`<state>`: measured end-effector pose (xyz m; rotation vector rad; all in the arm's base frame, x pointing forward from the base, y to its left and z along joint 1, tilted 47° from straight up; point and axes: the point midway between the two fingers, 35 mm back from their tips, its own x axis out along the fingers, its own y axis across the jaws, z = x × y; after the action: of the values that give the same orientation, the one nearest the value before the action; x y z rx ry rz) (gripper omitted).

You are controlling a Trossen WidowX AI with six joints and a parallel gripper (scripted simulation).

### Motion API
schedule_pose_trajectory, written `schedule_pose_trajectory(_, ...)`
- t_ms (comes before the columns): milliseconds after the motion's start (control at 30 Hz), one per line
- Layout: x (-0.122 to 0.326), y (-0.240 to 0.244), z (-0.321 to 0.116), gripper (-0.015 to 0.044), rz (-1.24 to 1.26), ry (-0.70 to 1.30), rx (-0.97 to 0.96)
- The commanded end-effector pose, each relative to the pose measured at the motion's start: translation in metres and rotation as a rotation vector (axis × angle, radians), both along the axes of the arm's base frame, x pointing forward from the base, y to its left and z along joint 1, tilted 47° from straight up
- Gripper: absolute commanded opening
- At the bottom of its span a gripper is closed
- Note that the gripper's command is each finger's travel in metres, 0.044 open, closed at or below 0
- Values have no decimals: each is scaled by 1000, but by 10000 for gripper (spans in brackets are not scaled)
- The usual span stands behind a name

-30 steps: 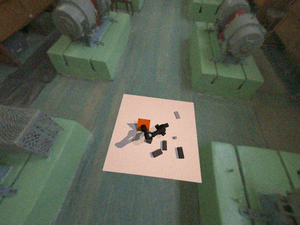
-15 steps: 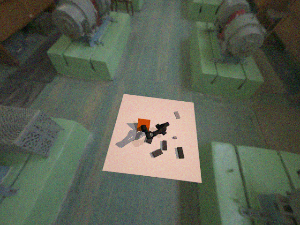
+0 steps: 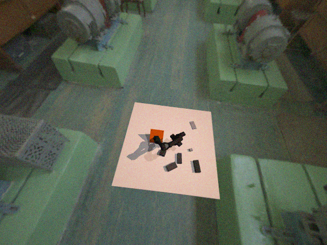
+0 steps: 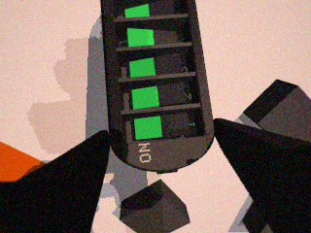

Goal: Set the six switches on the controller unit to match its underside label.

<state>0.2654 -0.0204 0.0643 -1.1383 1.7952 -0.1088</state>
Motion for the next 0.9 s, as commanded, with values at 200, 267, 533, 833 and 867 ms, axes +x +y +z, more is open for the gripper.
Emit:
schedule_pose_trajectory(200,10,8,-1,336,-16,-5,-8)
schedule_pose_trajectory(267,11,10,-1,336,-18,-3,-11)
schedule_pose_trajectory(533,16,14,-2,336,-28,7,-22)
schedule_pose_trajectory(833,22,20,-3,336,-38,18,-35)
schedule_pose_trajectory(867,22,20,-3,336,-40,19,-36)
